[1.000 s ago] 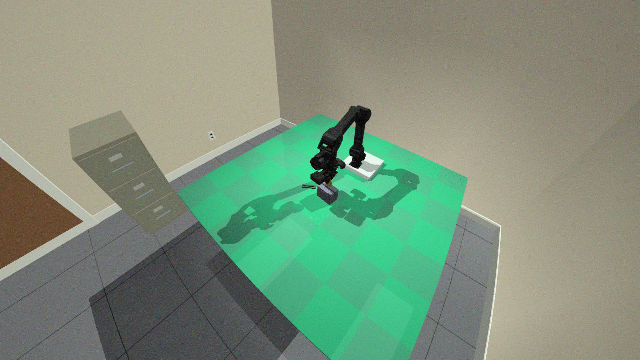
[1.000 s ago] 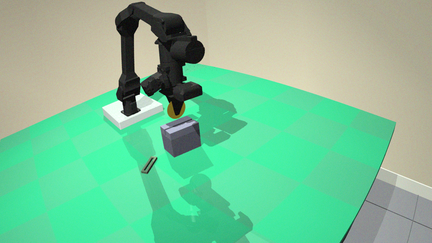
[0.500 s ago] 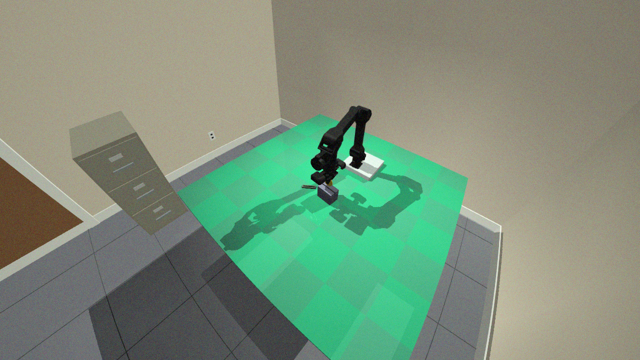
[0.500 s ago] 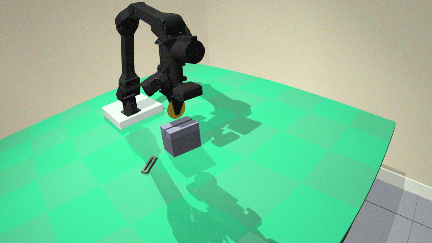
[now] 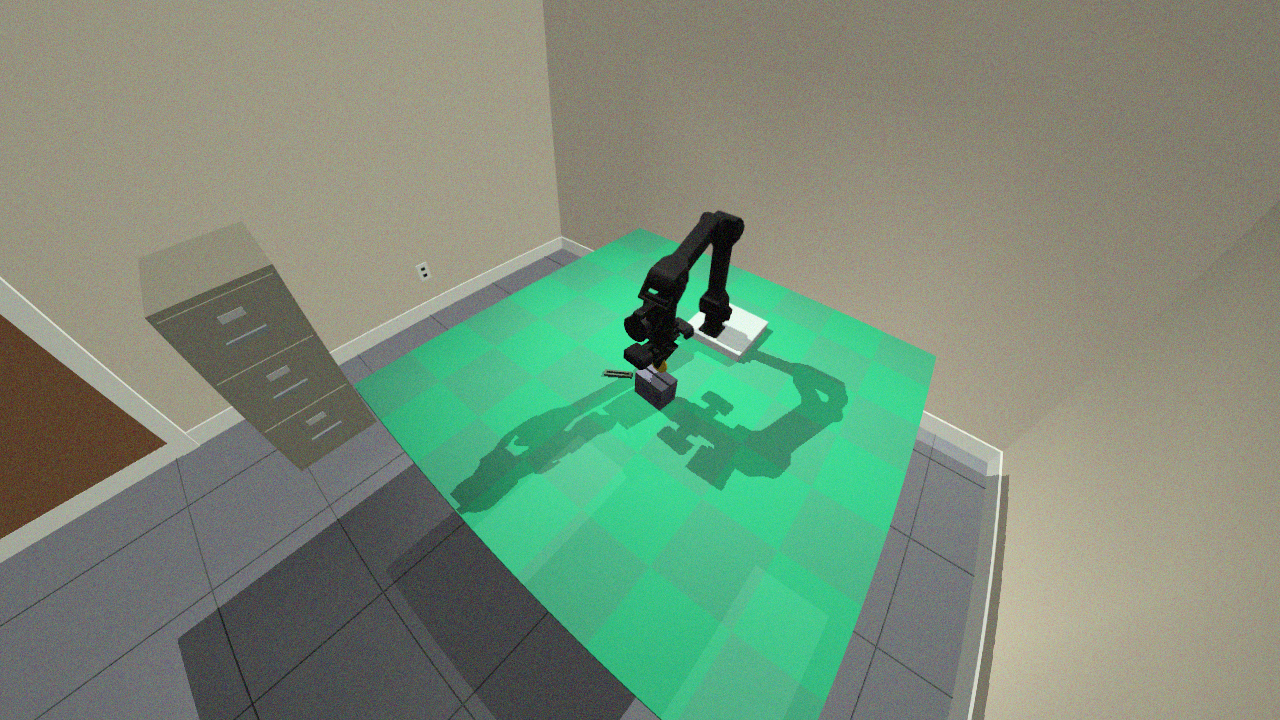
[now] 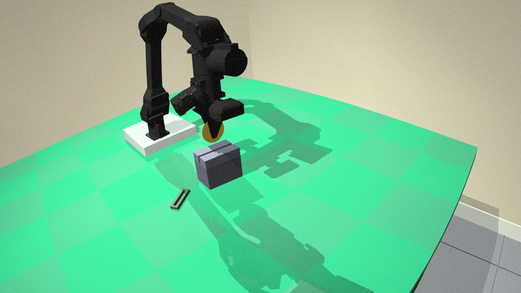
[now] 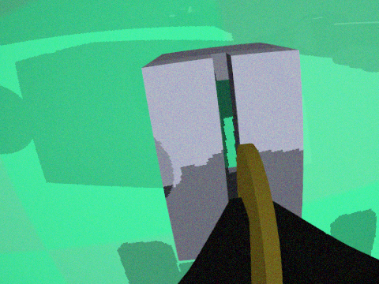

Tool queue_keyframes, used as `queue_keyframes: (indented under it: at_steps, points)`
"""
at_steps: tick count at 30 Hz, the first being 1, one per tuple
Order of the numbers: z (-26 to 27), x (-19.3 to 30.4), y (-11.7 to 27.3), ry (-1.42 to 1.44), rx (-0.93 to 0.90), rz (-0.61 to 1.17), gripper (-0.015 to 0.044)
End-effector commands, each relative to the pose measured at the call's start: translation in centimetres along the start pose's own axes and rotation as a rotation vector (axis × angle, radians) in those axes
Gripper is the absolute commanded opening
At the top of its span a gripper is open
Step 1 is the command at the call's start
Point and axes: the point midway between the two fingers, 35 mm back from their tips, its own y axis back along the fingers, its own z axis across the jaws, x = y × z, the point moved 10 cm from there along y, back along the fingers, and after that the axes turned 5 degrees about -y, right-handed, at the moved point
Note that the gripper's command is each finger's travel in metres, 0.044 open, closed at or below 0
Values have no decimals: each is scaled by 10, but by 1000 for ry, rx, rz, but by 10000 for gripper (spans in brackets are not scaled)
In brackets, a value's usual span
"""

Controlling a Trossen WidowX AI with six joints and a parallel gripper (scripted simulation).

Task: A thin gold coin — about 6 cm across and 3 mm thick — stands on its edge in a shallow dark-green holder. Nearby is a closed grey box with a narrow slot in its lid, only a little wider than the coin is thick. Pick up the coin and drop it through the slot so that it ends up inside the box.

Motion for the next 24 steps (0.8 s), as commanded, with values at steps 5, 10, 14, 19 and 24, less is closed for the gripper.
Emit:
queue_keyframes:
  at_steps: [5,10,14,19,24]
  points:
    - [2,-1,0,6,3,0,0]
    - [3,0,2,12,3,0,0]
    - [4,1,3,12,3,0,0]
    - [2,0,0,4,10,-2,0]
    - [2,0,0,4,10,-2,0]
